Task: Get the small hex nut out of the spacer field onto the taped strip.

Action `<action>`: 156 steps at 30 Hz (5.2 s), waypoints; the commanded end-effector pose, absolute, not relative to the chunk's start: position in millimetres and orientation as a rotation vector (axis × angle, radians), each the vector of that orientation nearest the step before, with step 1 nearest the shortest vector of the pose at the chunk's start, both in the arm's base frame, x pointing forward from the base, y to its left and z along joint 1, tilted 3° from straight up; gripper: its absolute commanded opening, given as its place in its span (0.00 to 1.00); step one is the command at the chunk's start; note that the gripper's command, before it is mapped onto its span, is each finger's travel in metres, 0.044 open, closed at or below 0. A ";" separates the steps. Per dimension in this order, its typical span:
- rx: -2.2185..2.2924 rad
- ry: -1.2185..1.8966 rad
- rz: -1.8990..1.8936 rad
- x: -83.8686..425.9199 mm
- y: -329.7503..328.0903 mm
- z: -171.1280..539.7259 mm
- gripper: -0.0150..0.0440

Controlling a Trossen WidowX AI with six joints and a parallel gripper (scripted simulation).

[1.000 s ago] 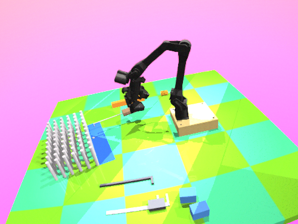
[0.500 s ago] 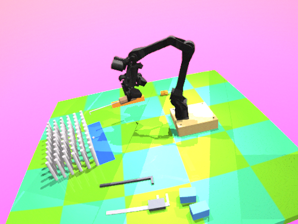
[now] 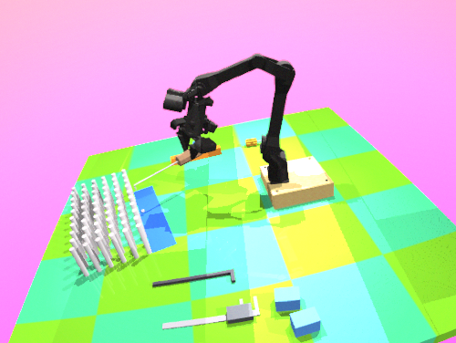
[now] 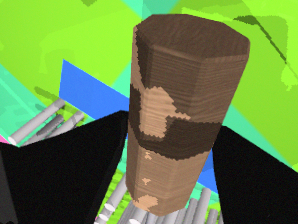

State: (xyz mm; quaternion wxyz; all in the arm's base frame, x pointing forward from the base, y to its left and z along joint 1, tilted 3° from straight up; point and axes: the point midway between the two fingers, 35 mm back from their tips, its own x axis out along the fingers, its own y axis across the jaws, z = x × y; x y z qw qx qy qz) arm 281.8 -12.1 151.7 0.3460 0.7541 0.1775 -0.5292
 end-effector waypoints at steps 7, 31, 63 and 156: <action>1.771 0.736 -1.209 292.2 41.9 158.6 0.25; 1.197 1.312 -0.701 270.8 190.9 162.9 0.25; 0.310 1.750 0.056 127.8 351.3 163.2 0.25; -0.359 1.861 0.644 -34.8 410.4 101.5 0.25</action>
